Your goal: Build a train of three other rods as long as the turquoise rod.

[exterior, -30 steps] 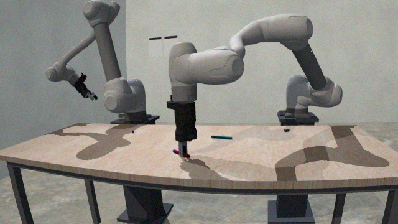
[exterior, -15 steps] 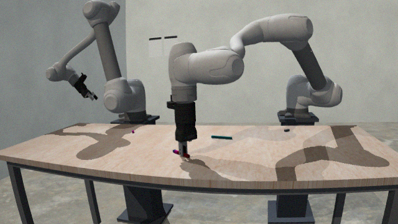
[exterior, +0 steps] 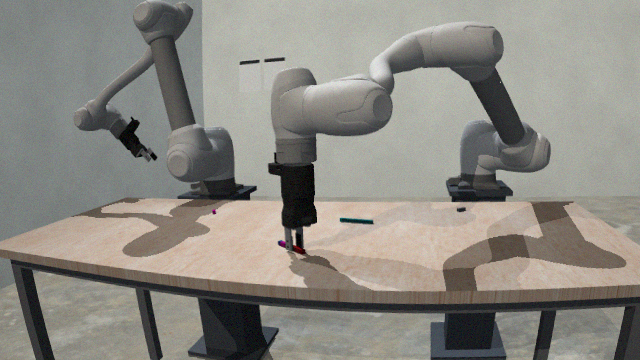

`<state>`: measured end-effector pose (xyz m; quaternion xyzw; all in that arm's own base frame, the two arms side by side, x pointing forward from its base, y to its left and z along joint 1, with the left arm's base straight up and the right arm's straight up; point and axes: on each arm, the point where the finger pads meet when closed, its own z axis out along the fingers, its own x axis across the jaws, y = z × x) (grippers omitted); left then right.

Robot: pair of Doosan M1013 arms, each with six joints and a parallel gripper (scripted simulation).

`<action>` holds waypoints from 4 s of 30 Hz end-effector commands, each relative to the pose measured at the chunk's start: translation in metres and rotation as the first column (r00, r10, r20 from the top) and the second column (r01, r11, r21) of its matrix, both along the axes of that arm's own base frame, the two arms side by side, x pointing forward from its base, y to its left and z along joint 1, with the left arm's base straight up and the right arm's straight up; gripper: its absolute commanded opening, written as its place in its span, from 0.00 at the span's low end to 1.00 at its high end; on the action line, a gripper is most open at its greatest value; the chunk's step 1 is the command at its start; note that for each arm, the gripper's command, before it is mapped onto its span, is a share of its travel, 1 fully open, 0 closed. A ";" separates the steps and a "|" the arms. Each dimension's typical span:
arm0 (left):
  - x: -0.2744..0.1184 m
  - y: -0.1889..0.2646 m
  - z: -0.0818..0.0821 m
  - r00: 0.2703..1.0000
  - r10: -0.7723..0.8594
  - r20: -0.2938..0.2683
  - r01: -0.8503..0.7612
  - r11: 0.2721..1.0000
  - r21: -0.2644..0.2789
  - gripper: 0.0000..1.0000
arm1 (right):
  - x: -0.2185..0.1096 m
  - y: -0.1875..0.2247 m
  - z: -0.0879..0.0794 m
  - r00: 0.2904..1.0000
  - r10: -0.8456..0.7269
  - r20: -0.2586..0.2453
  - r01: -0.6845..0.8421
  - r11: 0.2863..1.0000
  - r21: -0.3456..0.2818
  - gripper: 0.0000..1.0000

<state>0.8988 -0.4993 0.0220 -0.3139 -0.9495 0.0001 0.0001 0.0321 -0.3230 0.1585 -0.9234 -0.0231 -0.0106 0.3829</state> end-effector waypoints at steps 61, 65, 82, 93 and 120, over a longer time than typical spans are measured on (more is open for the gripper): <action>0.000 0.000 0.092 1.000 0.000 0.002 0.000 1.000 -0.001 1.00 | 0.000 0.000 0.000 1.000 0.000 0.000 0.000 1.000 -0.001 1.00; 0.000 0.000 0.098 1.000 0.000 0.002 0.000 1.000 -0.001 1.00 | 0.000 0.000 0.000 1.000 0.000 0.000 0.000 1.000 -0.001 1.00; 0.000 0.000 0.167 1.000 0.000 0.002 0.000 1.000 -0.001 1.00 | 0.000 0.000 0.000 1.000 0.000 0.000 0.000 1.000 -0.001 1.00; 0.000 0.000 0.180 1.000 0.000 0.002 0.000 1.000 -0.001 1.00 | 0.000 0.000 0.000 1.000 0.000 0.000 0.000 1.000 -0.001 1.00; 0.000 0.000 0.180 1.000 0.000 0.002 0.000 1.000 -0.001 1.00 | 0.000 0.000 0.000 1.000 0.000 0.000 0.000 1.000 -0.001 1.00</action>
